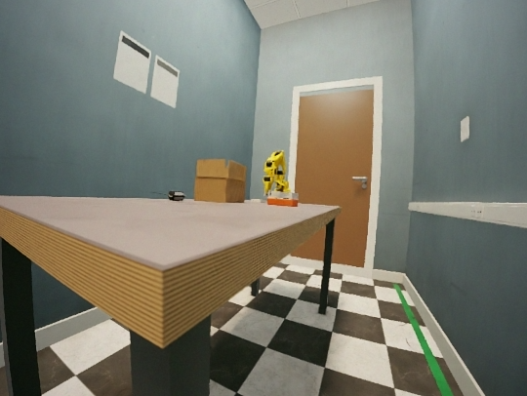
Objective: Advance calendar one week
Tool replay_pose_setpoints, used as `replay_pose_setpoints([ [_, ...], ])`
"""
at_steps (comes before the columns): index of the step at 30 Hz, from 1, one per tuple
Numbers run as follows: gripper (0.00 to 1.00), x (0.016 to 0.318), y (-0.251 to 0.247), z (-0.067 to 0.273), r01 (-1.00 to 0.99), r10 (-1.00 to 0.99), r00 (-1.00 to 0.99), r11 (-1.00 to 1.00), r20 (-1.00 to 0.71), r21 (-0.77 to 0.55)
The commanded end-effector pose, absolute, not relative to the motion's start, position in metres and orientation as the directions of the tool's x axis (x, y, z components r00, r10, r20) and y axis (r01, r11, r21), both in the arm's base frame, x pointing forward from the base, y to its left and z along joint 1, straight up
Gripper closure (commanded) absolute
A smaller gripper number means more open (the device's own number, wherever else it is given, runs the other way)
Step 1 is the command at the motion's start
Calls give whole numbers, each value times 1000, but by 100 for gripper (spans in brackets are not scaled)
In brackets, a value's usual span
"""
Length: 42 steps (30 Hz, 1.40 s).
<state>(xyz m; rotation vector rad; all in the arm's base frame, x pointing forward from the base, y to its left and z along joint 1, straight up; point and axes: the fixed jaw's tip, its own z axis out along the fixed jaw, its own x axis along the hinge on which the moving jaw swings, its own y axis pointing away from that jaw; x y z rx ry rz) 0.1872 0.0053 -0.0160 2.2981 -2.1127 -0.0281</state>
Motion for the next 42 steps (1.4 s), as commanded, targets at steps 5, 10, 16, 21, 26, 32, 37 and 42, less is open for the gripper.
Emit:
replay_pose_setpoints([
  [5, 100, 189, 7, -18, -996, -997, 83, -83, -1, 24],
  [10, 100, 195, 10, -15, -995, -995, 104, -104, 0, -1],
  [16, 100, 195, 10, -15, -995, -995, 104, -104, 0, -1],
  [21, 100, 195, 10, -15, -995, -995, 104, -104, 0, -1],
  [26, 100, 195, 10, -15, -995, -995, 104, -104, 0, -1],
  [32, 100, 195, 10, -18, -995, -995, 104, -104, 0, -1],
  [37, 100, 195, 10, -21, -995, -995, 104, -104, 0, -1],
  [42, 100, 195, 10, -21, -995, -995, 104, -104, 0, -1],
])
